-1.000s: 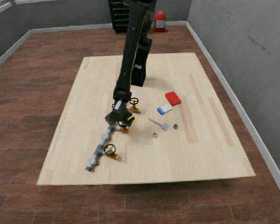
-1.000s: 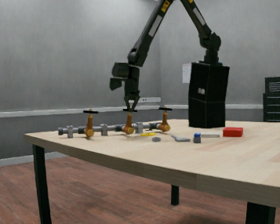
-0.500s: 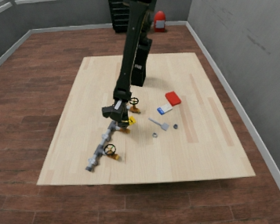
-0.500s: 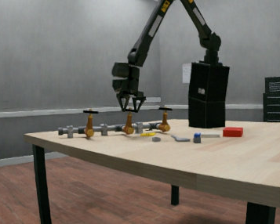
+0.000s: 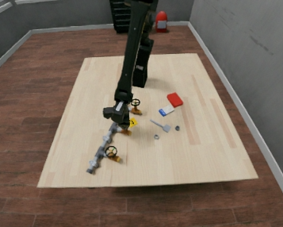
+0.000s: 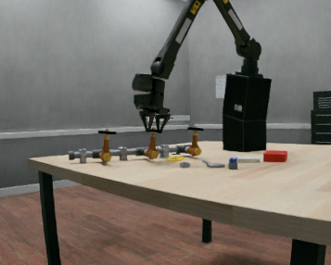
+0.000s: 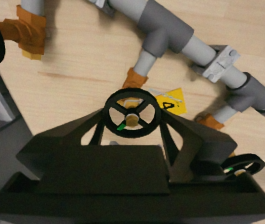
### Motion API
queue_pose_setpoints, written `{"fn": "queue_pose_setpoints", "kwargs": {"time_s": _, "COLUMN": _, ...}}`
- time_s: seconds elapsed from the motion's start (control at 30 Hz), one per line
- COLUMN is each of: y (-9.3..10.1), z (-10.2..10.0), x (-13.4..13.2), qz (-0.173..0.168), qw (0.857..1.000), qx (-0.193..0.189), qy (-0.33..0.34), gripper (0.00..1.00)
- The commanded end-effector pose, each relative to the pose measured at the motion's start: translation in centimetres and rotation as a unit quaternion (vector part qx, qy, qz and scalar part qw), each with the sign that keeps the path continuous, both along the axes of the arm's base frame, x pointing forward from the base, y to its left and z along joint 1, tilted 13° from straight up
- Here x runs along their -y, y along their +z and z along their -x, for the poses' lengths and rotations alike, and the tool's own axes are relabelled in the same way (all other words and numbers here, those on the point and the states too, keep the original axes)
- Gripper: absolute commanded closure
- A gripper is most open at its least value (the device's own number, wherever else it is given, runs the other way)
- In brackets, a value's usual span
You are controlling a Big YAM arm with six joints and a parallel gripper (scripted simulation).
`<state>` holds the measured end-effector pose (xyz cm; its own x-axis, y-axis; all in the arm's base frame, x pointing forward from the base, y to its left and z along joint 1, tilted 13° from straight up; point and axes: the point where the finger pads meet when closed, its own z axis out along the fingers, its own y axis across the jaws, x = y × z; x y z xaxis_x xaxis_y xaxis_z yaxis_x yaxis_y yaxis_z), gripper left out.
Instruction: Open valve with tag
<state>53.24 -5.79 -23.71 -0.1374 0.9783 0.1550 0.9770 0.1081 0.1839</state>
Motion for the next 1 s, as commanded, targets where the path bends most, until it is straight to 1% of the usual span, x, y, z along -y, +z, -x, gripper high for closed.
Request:
{"fn": "queue_pose_setpoints", "kwargs": {"time_s": 0.0, "y": 0.18, "z": -0.06, "x": -0.08, "qz": 0.000, "qw": 1.000, "qx": -0.004, "qy": -0.011, "gripper": 1.00}}
{"fn": "queue_pose_setpoints", "kwargs": {"time_s": 0.67, "y": 0.18, "z": -0.06, "x": -0.08, "qz": 0.001, "qw": 1.000, "qx": -0.003, "qy": -0.008, "gripper": 1.00}}
{"fn": "queue_pose_setpoints", "kwargs": {"time_s": 0.97, "y": 0.18, "z": -0.06, "x": -0.08, "qz": 0.011, "qw": 0.998, "qx": 0.009, "qy": 0.056, "gripper": 1.00}}
